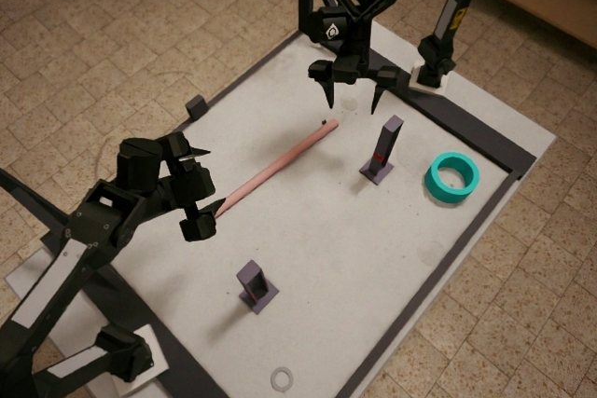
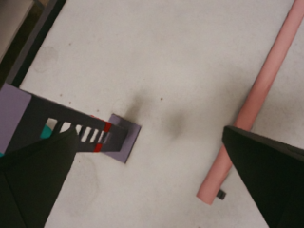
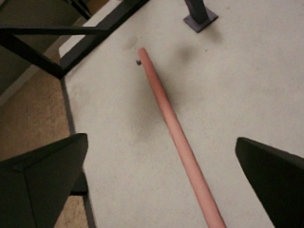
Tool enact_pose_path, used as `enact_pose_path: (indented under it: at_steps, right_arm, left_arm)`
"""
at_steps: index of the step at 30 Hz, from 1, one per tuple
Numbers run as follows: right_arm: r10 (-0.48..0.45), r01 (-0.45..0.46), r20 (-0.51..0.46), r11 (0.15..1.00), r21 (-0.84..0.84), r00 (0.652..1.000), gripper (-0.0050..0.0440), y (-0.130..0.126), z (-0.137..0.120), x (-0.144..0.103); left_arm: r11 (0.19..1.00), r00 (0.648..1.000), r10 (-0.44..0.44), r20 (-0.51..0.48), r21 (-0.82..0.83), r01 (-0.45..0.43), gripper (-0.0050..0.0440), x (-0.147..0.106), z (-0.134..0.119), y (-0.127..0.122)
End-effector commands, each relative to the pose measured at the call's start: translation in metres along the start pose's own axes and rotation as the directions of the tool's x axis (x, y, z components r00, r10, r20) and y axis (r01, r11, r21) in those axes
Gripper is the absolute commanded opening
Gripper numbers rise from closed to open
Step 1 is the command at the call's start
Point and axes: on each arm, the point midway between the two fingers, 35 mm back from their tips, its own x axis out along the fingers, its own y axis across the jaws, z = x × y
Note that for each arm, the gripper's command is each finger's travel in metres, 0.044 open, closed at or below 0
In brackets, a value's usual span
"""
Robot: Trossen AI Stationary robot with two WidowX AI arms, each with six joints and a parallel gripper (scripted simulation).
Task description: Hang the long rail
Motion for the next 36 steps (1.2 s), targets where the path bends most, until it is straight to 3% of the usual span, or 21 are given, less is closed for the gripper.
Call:
enact_pose_path:
  at_steps: [1, 4, 9, 14, 18, 27, 36]
  right_arm:
    - [-0.079, 0.076, -0.019, 0.99, -0.117, 0.997, 0.044, -0.008, 0.008, -0.011]
    - [-0.113, 0.107, -0.029, 0.98, -0.165, 0.993, 0.044, -0.012, 0.008, -0.013]
    - [-0.305, 0.252, -0.056, 0.865, -0.434, 0.951, 0.044, -0.038, 0.005, -0.026]
    - [-0.468, 0.342, -0.029, 0.687, -0.642, 0.883, 0.044, -0.064, 0.002, -0.037]
    - [-0.596, 0.378, 0.013, 0.492, -0.784, 0.803, 0.044, -0.09, -0.006, -0.043]
    - [-0.666, 0.382, 0.073, 0.331, -0.863, 0.742, 0.044, -0.107, -0.008, -0.051]
    - [-0.659, 0.387, 0.075, 0.341, -0.857, 0.748, 0.044, -0.105, -0.006, -0.052]
  left_arm:
    - [0.983, 0.999, 0.044, 0.024, 0.176, -0.048, 0.044, -0.021, -0.005, 0.01]
    - [0.971, 0.998, 0.062, 0.024, 0.232, -0.066, 0.044, -0.024, -0.008, 0.013]
    - [0.893, 0.991, 0.131, 0.024, 0.432, -0.128, 0.044, -0.032, -0.019, 0.022]
    - [0.856, 0.987, 0.156, 0.023, 0.496, -0.147, 0.044, -0.033, -0.023, 0.024]
    - [0.854, 0.987, 0.158, 0.023, 0.499, -0.149, 0.044, -0.033, -0.023, 0.024]
    - [0.853, 0.986, 0.163, 0.013, 0.5, -0.148, 0.044, -0.03, -0.025, 0.024]
    - [0.853, 0.986, 0.163, 0.013, 0.5, -0.148, 0.044, -0.03, -0.025, 0.024]
